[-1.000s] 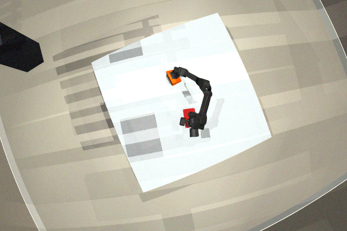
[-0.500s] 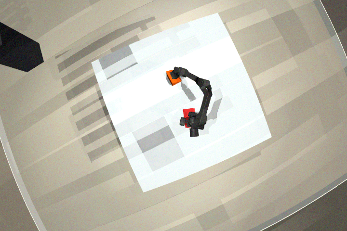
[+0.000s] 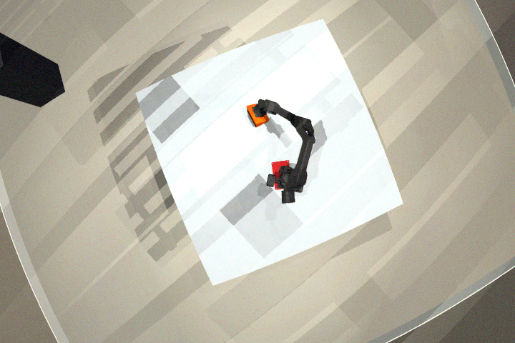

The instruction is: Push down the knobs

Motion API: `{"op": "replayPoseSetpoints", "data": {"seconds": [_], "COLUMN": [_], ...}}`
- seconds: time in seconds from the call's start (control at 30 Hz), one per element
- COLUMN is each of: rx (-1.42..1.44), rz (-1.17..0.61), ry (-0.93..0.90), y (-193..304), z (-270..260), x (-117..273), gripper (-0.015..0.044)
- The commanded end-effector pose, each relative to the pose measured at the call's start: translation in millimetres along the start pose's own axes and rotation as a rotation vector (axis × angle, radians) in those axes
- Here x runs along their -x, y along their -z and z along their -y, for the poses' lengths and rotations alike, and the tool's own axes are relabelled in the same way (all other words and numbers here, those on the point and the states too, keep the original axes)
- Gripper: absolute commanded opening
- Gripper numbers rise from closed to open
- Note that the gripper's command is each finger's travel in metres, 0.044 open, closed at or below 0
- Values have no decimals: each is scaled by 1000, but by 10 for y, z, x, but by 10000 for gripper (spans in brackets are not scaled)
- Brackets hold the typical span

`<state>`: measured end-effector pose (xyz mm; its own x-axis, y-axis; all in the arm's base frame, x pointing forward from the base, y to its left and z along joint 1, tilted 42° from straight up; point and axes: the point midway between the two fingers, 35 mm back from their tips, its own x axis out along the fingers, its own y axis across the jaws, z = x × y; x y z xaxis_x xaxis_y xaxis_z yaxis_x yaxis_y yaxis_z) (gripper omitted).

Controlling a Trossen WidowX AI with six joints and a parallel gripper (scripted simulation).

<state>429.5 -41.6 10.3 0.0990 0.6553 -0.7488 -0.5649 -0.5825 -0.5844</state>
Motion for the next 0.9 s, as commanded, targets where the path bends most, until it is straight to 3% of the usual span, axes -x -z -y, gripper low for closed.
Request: {"op": "replayPoseSetpoints", "data": {"seconds": [0.0,0.87], "rx": [-3,-3], "rz": [1,1], "ry": [3,3], "y": [-2,-20], "z": [6,-3], "x": [-7,-147], "gripper": [0,0]}}
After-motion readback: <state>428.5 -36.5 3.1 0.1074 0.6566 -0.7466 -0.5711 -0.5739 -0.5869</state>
